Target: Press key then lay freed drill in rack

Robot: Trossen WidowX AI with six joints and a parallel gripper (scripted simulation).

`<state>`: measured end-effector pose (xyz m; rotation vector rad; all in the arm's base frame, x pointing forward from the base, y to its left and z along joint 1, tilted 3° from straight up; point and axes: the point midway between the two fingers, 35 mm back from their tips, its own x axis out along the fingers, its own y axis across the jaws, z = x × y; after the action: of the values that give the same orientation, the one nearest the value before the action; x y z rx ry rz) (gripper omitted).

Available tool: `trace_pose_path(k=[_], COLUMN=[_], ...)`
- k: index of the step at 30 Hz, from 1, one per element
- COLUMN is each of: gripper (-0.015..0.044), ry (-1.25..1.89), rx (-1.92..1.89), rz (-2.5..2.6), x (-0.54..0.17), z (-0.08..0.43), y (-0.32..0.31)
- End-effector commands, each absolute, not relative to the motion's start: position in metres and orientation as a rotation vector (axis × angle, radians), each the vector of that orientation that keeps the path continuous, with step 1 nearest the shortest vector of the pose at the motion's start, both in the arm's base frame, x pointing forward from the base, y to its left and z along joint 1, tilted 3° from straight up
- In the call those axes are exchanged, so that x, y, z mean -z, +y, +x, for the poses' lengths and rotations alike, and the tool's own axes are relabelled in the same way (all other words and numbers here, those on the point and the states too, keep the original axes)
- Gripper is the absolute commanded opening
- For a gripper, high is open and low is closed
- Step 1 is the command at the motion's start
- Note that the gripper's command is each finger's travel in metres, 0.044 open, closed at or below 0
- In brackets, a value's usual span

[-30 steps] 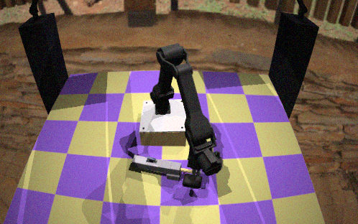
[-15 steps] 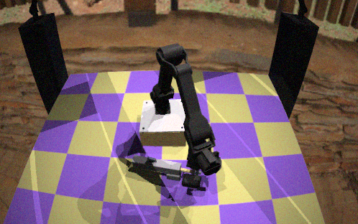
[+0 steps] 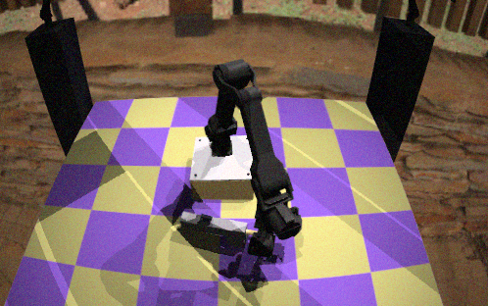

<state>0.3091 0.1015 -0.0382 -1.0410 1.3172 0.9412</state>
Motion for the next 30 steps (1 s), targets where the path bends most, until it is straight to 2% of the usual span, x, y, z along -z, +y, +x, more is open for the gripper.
trace_pose_path(k=[1,3,30], gripper=[0.0013,0.0000,0.0000], ry=[1.317,1.317,1.321], rx=[-0.941,-0.941,-0.943], rz=[-1.041,-1.041,-1.045], x=[0.0381,0.0381,0.0352], z=[0.3091,0.3091,0.3100], y=[0.1017,0.1017,0.1114])
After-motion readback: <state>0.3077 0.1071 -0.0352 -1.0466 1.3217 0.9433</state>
